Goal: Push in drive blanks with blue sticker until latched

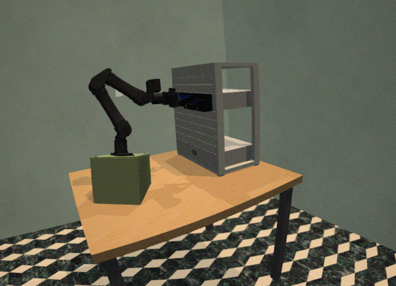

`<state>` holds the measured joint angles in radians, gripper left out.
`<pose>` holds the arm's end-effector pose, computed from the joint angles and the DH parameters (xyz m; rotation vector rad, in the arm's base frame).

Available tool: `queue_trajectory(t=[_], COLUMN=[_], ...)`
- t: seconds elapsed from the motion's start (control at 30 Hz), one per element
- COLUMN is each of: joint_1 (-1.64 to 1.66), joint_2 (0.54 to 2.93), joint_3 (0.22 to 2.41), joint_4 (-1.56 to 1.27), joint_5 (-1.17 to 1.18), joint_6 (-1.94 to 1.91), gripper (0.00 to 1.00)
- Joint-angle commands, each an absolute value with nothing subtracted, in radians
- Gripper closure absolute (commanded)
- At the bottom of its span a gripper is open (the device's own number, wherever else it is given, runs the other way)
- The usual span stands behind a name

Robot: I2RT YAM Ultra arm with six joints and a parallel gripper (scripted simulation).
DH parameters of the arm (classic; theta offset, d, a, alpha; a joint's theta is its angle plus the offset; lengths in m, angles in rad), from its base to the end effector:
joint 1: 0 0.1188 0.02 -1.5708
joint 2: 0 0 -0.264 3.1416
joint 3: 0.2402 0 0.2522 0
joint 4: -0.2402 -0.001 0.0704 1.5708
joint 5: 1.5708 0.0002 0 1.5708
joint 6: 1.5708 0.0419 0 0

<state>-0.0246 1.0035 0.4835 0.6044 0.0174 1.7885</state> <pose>0.2324 -0.0054 0.2811 1.3137 1.0086 1.3821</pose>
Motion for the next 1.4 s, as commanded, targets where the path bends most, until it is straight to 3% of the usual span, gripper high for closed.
queue_trajectory(t=[0.0,1.37], joint_1=[-0.039,-0.021], joint_2=[1.023,1.067], joint_3=[0.529,0.563], joint_4=[0.641,0.651], joint_5=[0.015,0.028], joint_6=[1.776,1.776], gripper=[1.0,1.0])
